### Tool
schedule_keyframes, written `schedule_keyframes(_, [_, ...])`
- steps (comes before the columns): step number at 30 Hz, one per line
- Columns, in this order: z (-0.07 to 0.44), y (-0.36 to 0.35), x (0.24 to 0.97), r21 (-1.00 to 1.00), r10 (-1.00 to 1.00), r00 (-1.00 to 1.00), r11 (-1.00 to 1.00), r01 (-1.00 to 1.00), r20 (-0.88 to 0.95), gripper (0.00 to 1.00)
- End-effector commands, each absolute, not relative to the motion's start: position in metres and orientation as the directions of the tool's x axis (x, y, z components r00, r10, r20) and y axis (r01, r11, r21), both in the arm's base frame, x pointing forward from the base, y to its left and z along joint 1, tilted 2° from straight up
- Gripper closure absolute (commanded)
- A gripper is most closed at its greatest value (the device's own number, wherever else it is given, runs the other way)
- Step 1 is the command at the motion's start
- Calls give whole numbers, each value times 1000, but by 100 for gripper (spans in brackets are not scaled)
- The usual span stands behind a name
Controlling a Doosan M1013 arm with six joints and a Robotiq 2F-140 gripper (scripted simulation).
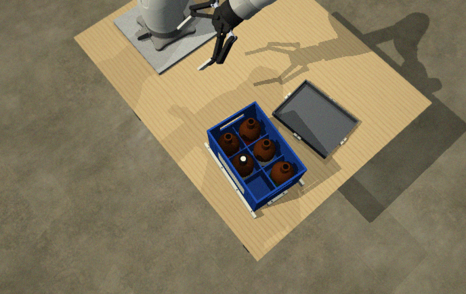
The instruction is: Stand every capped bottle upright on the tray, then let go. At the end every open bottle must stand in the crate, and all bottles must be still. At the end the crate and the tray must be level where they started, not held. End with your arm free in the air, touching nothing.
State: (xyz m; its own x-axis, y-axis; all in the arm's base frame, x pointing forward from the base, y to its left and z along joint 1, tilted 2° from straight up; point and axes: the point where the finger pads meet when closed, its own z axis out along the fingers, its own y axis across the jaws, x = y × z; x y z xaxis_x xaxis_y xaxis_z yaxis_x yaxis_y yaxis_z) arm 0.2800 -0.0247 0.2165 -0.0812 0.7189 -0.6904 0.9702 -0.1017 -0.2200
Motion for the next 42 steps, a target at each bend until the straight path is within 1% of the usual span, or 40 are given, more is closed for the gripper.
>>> schedule_keyframes(1, [220,-25,280,-220,719,-81,-102,970,-690,0])
schedule_keyframes(16, [269,-25,279,-220,719,-81,-102,970,-690,0])
schedule_keyframes(33, [290,-25,278,-220,719,-81,-102,970,-690,0])
schedule_keyframes(42, [276,-37,293,-199,774,-64,-81,977,-629,0])
